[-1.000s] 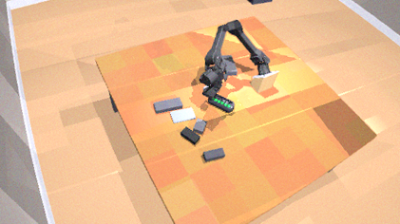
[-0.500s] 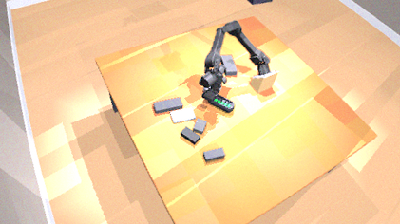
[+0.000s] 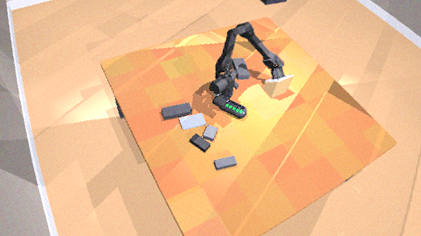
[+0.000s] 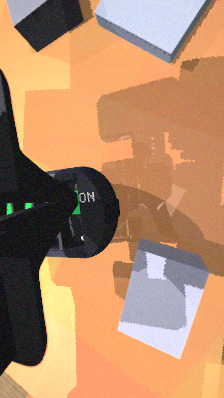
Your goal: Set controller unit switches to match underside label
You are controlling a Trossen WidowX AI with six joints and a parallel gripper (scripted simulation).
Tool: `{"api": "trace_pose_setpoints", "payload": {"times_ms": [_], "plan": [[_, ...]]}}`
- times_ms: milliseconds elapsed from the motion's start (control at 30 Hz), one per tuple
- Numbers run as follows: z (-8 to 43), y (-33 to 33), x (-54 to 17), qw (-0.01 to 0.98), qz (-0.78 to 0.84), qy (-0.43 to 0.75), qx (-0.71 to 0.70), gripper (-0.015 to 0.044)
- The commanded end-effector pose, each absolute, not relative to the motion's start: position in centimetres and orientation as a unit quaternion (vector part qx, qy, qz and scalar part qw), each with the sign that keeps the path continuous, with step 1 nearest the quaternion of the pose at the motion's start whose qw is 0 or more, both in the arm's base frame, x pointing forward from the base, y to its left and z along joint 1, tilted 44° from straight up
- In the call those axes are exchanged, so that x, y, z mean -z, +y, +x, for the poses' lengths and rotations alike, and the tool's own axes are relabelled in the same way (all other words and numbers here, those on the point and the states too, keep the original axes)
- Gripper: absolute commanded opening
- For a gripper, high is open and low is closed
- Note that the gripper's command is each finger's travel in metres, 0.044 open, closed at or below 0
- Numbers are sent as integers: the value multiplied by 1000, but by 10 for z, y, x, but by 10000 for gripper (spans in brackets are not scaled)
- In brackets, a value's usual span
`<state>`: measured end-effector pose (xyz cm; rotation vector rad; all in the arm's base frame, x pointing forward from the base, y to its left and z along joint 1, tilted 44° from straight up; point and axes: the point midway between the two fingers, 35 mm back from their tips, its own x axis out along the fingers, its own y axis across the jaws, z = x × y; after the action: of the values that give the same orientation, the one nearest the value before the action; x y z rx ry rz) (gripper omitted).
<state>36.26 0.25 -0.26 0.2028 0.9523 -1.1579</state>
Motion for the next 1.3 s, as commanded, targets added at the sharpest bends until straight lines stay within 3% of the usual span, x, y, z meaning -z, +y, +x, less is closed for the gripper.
{"api": "trace_pose_setpoints", "payload": {"times_ms": [0,1267], "plan": [[362,0,4,726,89,433,527,0],[362,8,-3,726,91,433,526,0]]}}
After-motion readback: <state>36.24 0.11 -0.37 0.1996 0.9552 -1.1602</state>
